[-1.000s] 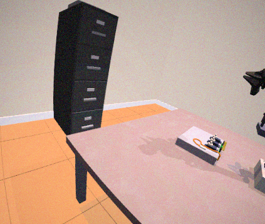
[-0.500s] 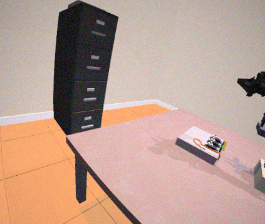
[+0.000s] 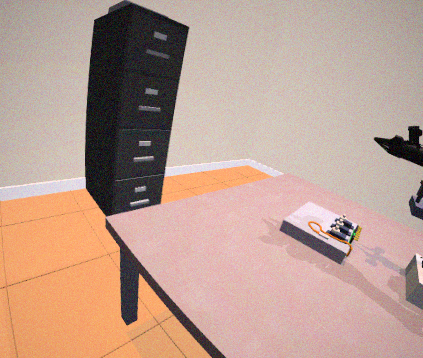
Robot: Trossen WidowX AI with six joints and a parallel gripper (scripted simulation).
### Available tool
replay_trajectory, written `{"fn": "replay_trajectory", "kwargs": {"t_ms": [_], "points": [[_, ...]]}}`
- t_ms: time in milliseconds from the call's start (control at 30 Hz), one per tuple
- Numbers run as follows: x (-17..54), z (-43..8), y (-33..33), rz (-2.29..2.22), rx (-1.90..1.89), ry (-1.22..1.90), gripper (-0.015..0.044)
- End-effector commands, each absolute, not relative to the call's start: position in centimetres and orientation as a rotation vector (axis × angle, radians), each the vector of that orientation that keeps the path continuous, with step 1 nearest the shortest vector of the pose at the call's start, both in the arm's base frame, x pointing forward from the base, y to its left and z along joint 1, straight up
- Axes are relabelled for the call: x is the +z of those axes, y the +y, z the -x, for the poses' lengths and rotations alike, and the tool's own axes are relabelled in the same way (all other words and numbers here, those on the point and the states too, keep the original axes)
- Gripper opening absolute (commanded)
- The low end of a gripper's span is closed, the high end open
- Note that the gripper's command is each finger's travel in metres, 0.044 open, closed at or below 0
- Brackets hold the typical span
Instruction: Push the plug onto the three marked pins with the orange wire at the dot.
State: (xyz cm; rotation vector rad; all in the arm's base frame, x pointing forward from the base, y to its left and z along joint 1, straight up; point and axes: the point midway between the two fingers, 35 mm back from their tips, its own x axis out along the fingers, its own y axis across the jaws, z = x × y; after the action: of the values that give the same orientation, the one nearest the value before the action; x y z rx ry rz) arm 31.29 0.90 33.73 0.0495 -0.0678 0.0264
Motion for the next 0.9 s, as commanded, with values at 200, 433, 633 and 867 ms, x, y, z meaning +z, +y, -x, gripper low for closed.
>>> {"fn": "replay_trajectory", "kwargs": {"t_ms": [200,433,633,867], "points": [[30.7,-34.0,1.8,-0.026,0.053,0.103,0.0115],[27.0,-36.6,4.6,-0.044,0.114,0.335,0.0115],[23.5,-38.0,7.2,-0.046,0.157,0.534,0.0115],[19.4,-38.6,10.2,-0.031,0.194,0.767,0.0115]]}}
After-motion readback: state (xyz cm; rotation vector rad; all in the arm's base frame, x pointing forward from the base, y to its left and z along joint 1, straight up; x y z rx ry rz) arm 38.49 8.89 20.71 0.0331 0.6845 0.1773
